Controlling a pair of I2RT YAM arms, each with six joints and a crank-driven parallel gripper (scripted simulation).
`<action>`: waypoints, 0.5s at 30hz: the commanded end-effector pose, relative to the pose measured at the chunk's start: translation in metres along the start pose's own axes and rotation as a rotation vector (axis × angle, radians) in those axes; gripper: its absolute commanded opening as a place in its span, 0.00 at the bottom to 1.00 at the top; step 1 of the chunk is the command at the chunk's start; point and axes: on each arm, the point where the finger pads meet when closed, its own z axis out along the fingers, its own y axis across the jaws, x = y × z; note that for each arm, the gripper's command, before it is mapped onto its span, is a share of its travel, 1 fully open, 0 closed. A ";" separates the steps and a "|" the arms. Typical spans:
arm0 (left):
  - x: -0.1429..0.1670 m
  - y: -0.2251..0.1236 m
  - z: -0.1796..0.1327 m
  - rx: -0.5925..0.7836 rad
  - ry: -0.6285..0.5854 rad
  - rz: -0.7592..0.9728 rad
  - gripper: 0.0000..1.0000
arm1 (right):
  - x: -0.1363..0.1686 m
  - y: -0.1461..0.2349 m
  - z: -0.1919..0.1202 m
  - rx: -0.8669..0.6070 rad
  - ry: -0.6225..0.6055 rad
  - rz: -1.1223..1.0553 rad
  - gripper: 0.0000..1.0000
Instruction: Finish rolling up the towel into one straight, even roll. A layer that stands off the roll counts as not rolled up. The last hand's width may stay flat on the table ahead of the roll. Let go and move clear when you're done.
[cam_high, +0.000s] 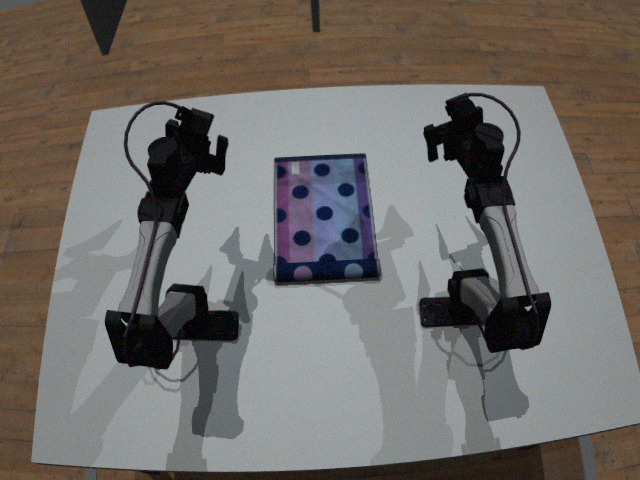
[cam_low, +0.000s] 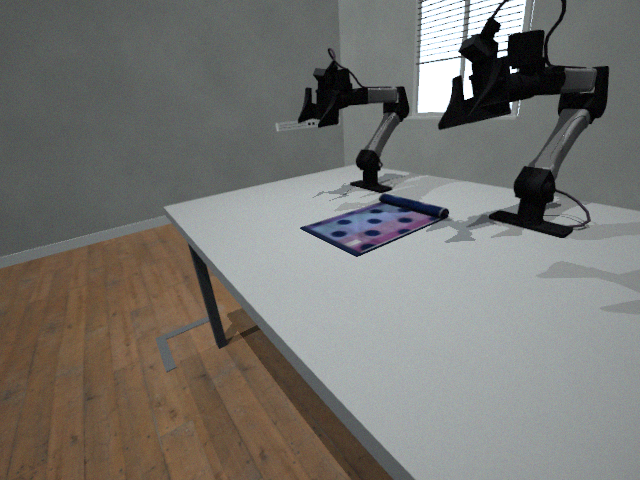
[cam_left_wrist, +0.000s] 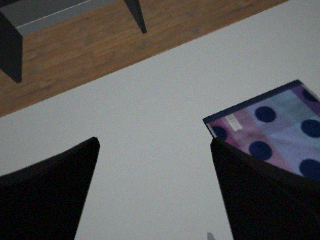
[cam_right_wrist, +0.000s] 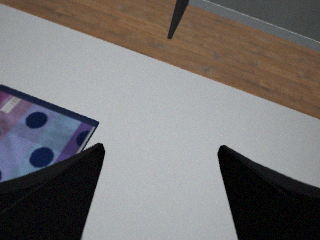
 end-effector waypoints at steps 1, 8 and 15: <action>0.026 -0.035 -0.015 0.146 0.064 0.109 0.95 | 0.027 0.038 -0.016 -0.154 0.058 -0.112 0.95; 0.061 -0.084 -0.036 0.332 0.126 0.242 0.95 | 0.060 0.090 -0.038 -0.351 0.114 -0.249 0.95; 0.095 -0.133 -0.057 0.519 0.187 0.374 0.96 | 0.094 0.142 -0.061 -0.548 0.170 -0.386 0.96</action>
